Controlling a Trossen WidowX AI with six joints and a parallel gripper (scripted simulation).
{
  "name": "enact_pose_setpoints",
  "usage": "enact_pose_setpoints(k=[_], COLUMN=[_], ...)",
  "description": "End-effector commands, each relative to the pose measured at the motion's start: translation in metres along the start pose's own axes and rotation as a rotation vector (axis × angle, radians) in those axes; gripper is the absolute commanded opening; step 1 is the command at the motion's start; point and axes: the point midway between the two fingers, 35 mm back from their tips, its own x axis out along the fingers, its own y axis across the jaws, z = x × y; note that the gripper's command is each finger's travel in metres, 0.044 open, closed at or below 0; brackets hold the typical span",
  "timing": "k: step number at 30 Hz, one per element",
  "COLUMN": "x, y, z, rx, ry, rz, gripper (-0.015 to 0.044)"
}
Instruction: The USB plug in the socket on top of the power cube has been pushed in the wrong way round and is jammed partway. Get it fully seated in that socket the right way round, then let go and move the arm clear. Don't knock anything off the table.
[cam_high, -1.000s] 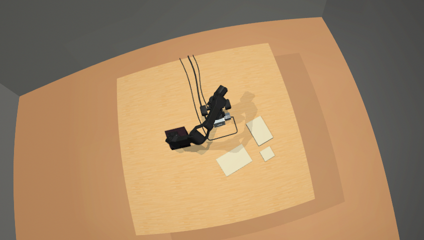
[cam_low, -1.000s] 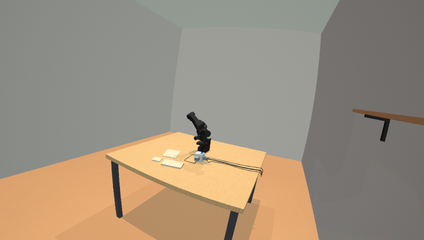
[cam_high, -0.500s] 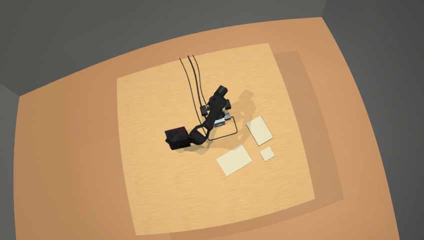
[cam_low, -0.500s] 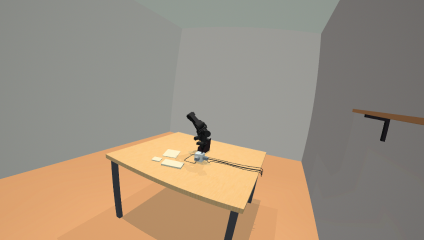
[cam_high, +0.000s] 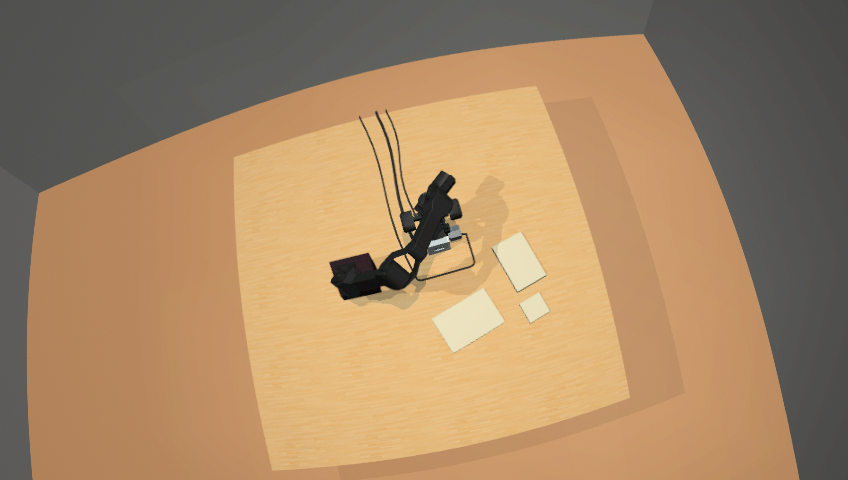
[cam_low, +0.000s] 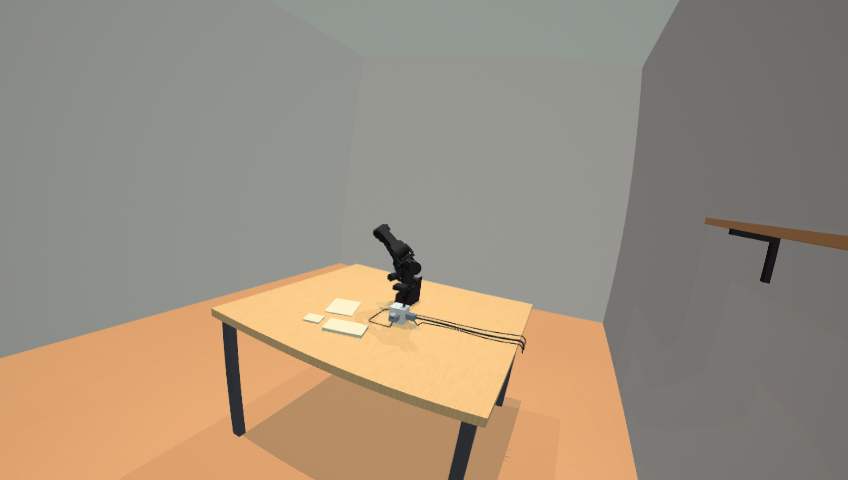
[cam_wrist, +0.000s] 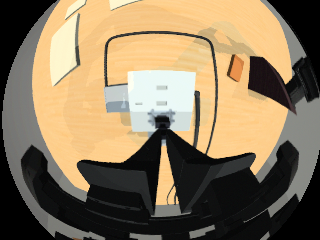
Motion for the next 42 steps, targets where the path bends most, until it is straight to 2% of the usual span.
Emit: enact_pose_setpoints(k=[1,42], x=[0.0011,0.0061], y=[0.0004,0.0004], z=[0.0001,0.0003], rx=[-0.003,-0.003], ry=[-0.004,-0.004], rz=[0.003,0.003], gripper=[0.0000,0.0000])
